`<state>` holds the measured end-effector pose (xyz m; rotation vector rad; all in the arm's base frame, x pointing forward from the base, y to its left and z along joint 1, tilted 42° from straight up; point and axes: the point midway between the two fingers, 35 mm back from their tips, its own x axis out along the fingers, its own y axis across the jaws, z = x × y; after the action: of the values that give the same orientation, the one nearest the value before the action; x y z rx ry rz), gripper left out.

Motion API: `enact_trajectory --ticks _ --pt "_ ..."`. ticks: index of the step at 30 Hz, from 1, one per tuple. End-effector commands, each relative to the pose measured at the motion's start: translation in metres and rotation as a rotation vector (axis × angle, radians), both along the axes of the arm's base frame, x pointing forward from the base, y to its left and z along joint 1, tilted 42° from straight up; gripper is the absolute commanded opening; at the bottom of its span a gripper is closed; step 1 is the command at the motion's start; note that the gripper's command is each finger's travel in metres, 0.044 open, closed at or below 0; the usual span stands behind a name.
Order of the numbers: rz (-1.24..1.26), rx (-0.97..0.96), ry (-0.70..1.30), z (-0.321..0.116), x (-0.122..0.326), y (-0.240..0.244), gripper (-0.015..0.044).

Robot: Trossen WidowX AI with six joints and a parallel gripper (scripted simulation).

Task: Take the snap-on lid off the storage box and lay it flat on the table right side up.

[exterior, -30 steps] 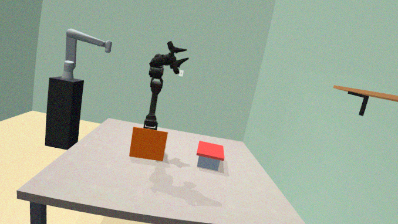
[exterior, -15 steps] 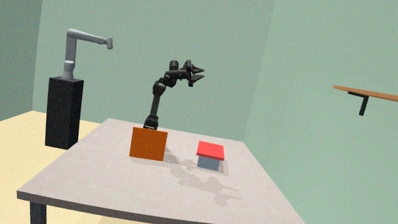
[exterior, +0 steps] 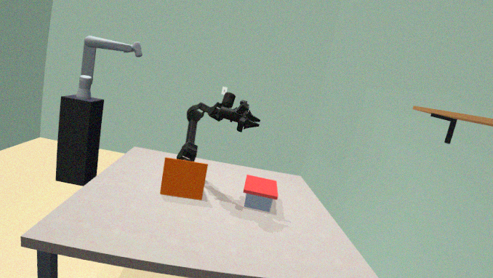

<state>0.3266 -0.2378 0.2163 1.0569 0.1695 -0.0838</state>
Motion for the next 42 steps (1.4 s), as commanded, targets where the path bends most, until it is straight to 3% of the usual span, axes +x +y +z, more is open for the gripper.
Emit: enact_trajectory --ticks 1,15,32,37,42 --pt "0.002 0.429 0.168 -0.042 0.001 0.063 0.0235" --pt "-0.163 1.169 0.657 -0.123 -0.044 0.191 0.0235" --pt "-0.168 1.177 0.665 -0.126 -0.045 0.194 0.0235" --pt "-0.168 1.178 0.666 -0.165 -0.047 0.228 0.0235" --pt "-0.167 1.180 0.664 -0.170 -0.049 0.233 0.0235"
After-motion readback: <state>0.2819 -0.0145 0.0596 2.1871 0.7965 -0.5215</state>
